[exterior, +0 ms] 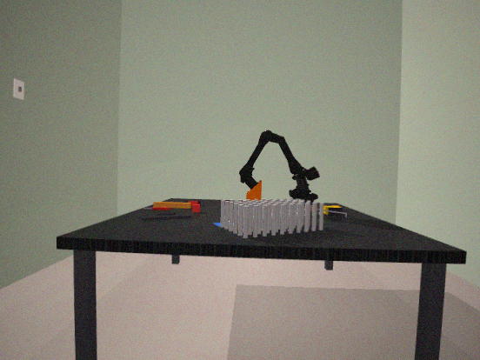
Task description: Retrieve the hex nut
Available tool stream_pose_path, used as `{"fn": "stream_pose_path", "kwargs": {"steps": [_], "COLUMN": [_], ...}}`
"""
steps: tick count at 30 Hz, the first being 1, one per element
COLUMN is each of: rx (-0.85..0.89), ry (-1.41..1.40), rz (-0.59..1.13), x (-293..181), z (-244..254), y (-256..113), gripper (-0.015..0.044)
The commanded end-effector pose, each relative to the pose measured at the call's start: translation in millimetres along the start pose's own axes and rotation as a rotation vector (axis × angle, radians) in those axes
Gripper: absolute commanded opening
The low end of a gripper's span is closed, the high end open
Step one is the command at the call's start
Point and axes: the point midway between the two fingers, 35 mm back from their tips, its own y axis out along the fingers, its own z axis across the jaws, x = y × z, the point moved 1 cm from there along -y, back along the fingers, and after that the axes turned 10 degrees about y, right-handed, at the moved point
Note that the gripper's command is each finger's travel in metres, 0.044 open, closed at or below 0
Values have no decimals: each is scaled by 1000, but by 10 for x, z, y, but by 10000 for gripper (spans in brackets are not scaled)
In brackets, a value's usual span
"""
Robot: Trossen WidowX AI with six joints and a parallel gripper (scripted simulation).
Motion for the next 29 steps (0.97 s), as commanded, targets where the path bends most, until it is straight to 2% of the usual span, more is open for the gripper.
{"fn": "stream_pose_path", "kwargs": {"steps": [1, 12, 29], "rx": [5, 6, 1], "ry": [-2, -2, 0], "rz": [8, 7, 0], "x": [10, 95, 92], "z": [6, 1, -7], "y": [23, 107, 92], "gripper": [0, 0, 440]}}
